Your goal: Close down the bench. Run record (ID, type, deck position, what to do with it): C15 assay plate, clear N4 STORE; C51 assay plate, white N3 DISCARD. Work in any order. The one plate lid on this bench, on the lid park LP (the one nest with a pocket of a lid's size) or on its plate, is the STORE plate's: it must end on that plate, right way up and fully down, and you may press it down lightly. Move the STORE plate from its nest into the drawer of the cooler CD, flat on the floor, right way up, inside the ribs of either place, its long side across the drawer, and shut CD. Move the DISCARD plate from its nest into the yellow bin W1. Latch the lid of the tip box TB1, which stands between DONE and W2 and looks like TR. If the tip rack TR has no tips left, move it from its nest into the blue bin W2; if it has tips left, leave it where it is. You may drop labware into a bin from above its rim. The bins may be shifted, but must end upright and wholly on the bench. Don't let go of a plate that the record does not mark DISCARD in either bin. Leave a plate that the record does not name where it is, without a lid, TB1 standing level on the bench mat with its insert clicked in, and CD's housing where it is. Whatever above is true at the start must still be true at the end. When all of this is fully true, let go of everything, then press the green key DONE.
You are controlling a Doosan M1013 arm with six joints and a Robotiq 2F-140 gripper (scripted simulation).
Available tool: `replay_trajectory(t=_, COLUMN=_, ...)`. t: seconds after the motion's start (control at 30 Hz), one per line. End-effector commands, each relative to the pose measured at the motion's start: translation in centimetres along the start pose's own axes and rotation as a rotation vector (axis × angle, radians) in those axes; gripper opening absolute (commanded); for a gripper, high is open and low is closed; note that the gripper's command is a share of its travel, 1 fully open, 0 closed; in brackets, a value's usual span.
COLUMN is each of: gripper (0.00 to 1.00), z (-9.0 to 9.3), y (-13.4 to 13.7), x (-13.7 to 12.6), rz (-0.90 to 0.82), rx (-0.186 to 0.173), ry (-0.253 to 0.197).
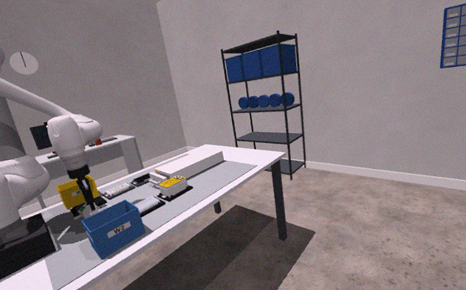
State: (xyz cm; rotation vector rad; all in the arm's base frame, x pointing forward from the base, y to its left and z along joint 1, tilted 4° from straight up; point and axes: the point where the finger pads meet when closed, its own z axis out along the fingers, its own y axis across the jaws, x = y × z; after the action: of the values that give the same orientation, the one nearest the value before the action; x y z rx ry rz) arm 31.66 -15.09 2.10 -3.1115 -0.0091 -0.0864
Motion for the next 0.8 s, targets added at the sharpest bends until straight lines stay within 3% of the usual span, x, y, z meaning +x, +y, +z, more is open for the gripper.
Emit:
replay_trajectory(t=0.0, gripper=0.00, z=0.12, y=0.00, x=0.00, rz=0.000, rx=0.000, ry=0.000)
replay_trajectory(t=0.77, gripper=0.00, z=-0.30, y=0.00, x=0.00, rz=0.000, rx=0.000, ry=0.000)
